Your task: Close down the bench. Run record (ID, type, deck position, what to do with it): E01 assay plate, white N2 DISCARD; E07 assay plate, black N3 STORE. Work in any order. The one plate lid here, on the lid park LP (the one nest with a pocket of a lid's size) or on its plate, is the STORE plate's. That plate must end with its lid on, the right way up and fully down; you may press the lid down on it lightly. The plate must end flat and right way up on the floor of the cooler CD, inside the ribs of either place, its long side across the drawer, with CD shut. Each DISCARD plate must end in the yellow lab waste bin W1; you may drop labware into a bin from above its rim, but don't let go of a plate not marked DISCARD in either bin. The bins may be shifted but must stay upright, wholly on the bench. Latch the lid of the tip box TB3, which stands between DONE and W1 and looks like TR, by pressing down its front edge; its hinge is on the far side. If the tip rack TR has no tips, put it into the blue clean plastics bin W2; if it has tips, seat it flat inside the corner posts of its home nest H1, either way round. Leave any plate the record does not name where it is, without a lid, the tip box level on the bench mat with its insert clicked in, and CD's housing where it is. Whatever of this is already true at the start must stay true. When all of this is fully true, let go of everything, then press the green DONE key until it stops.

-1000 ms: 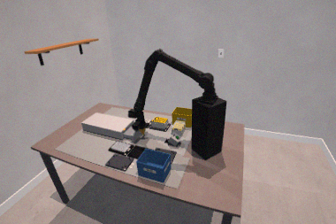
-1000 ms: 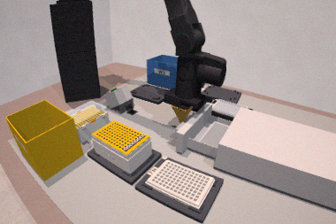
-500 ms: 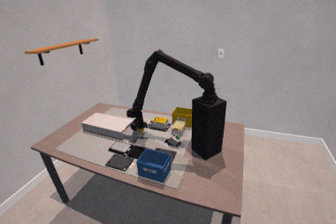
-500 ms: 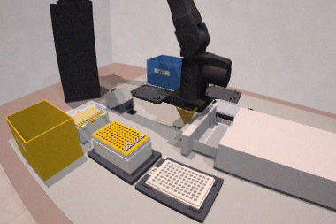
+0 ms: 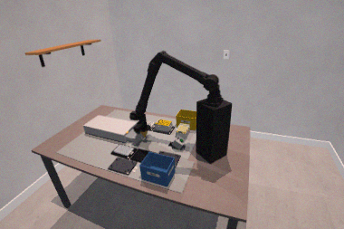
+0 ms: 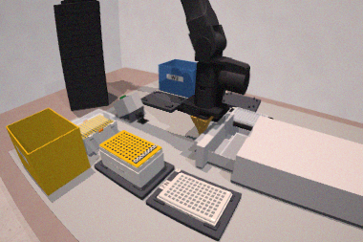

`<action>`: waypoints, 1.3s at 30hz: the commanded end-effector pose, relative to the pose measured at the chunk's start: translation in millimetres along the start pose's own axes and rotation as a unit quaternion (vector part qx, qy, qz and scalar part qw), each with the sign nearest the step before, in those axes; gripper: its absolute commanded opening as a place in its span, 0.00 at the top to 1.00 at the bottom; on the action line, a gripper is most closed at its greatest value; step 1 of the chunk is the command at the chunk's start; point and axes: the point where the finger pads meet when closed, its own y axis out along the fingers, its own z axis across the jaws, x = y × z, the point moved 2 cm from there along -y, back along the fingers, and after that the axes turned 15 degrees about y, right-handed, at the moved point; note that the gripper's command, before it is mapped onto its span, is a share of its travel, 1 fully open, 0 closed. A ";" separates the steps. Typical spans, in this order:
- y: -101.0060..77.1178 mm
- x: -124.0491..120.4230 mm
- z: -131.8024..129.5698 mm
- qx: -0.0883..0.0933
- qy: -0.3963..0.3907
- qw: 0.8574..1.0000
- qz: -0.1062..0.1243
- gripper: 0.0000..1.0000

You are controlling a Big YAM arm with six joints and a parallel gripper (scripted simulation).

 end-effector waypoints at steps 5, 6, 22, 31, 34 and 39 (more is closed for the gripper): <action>-16.8 9.1 -42.1 -0.042 0.009 0.999 -0.014 1.00; -16.8 9.1 -42.1 -0.042 0.009 0.999 -0.014 1.00; -7.3 8.3 -39.7 -0.028 0.008 1.000 -0.010 1.00; -8.3 11.3 -51.3 -0.027 0.008 1.000 -0.010 1.00; -8.6 12.6 -55.7 -0.034 0.008 0.999 -0.012 1.00; -9.0 13.6 -60.1 -0.029 0.008 0.999 -0.010 1.00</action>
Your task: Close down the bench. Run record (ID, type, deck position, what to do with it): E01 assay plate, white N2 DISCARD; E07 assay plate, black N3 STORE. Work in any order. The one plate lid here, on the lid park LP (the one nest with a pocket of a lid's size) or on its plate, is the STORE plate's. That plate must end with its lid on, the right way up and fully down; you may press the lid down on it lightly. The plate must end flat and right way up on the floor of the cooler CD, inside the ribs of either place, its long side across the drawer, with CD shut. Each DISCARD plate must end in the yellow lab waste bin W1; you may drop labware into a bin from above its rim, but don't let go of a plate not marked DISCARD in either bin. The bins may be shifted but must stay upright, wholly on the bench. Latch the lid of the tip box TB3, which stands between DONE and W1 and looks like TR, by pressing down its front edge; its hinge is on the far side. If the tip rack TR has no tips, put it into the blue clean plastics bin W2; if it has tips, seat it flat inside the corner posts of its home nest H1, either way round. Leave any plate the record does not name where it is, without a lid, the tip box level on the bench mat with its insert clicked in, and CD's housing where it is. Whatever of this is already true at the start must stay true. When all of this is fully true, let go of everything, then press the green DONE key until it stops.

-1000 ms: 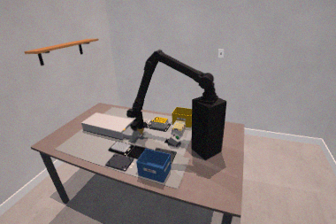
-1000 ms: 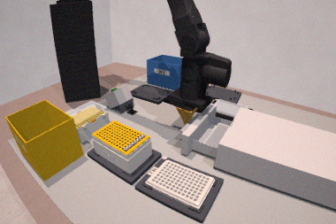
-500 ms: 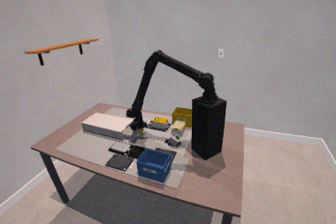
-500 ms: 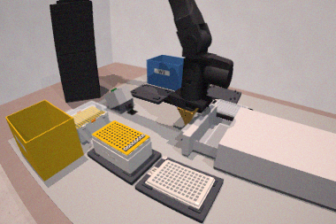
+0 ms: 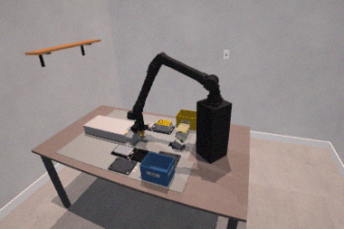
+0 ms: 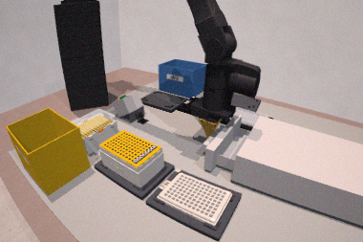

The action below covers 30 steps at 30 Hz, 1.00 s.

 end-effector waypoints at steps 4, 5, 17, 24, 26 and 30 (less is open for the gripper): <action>-9.3 8.6 -42.1 -0.032 0.008 0.999 -0.011 1.00; -9.4 8.8 -42.8 -0.031 0.008 0.999 -0.011 1.00; -19.3 11.9 -54.4 -0.046 0.008 0.999 -0.015 1.00; -19.3 11.9 -54.4 -0.046 0.008 0.999 -0.015 1.00; -19.3 11.9 -54.4 -0.046 0.008 0.999 -0.015 1.00; -19.3 11.9 -54.4 -0.046 0.008 0.999 -0.015 1.00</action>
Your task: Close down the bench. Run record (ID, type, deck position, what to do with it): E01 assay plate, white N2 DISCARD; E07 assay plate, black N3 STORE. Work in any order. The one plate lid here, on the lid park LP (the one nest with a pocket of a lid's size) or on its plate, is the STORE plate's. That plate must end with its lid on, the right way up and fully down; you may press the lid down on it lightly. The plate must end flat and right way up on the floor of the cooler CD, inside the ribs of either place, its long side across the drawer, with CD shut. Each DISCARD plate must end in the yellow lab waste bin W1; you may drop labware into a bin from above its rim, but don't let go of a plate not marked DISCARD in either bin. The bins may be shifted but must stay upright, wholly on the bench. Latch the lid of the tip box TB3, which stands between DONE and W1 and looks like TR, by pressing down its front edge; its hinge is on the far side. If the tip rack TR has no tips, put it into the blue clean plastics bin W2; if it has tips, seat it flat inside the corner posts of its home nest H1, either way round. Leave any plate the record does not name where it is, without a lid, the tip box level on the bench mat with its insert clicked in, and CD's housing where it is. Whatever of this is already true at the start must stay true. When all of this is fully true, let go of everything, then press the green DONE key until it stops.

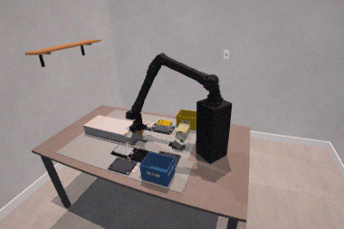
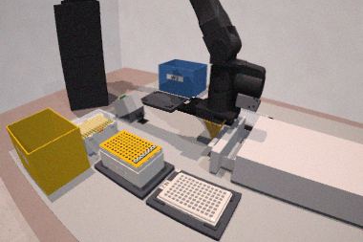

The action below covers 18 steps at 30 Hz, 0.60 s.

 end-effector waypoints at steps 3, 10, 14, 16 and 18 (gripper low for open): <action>-18.4 8.6 -41.6 -0.042 0.008 0.999 -0.014 1.00; -18.4 8.6 -41.6 -0.042 0.008 0.999 -0.014 1.00; -18.4 8.6 -41.6 -0.042 0.008 0.999 -0.014 1.00; -9.0 6.6 -34.1 -0.030 0.008 0.999 -0.011 1.00; -9.0 6.4 -33.6 -0.023 0.008 1.000 -0.009 1.00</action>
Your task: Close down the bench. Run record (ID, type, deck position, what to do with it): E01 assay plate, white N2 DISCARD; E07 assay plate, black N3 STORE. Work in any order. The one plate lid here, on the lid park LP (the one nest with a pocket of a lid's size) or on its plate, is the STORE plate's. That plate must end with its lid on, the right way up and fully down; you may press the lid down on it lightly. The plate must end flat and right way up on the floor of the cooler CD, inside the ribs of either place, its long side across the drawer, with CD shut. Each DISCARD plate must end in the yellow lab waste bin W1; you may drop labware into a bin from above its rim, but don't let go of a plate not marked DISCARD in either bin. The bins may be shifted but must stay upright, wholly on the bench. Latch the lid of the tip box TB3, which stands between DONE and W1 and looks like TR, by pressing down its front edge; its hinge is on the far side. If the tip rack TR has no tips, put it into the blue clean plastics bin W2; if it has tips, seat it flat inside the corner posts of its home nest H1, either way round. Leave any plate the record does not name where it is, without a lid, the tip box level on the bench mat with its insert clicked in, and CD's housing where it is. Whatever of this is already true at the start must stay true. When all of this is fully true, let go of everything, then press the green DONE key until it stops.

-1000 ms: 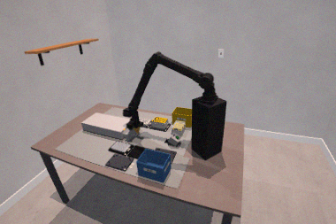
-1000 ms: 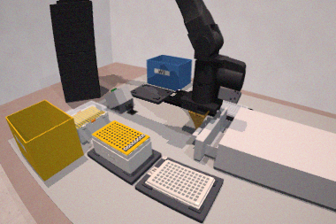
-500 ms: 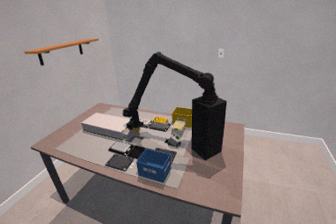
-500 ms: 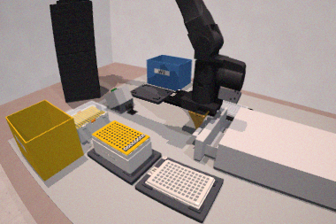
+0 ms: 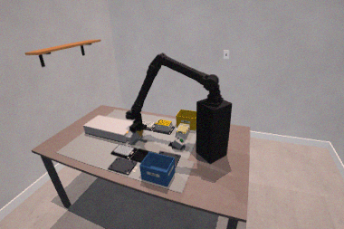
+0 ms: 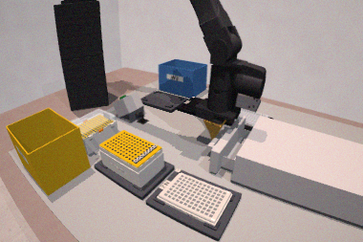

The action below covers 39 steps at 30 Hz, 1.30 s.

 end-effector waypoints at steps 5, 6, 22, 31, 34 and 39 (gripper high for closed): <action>-9.9 8.4 -41.6 -0.029 0.008 0.999 -0.010 1.00; -10.1 8.8 -43.4 -0.030 0.008 0.999 -0.011 1.00; -12.0 13.7 -62.3 -0.031 0.008 0.999 -0.011 1.00; -16.0 16.5 -73.3 -0.042 0.008 0.999 -0.014 1.00; -27.2 18.4 -80.7 -0.050 0.008 0.999 -0.016 1.00; -27.2 18.4 -80.7 -0.050 0.008 0.999 -0.016 1.00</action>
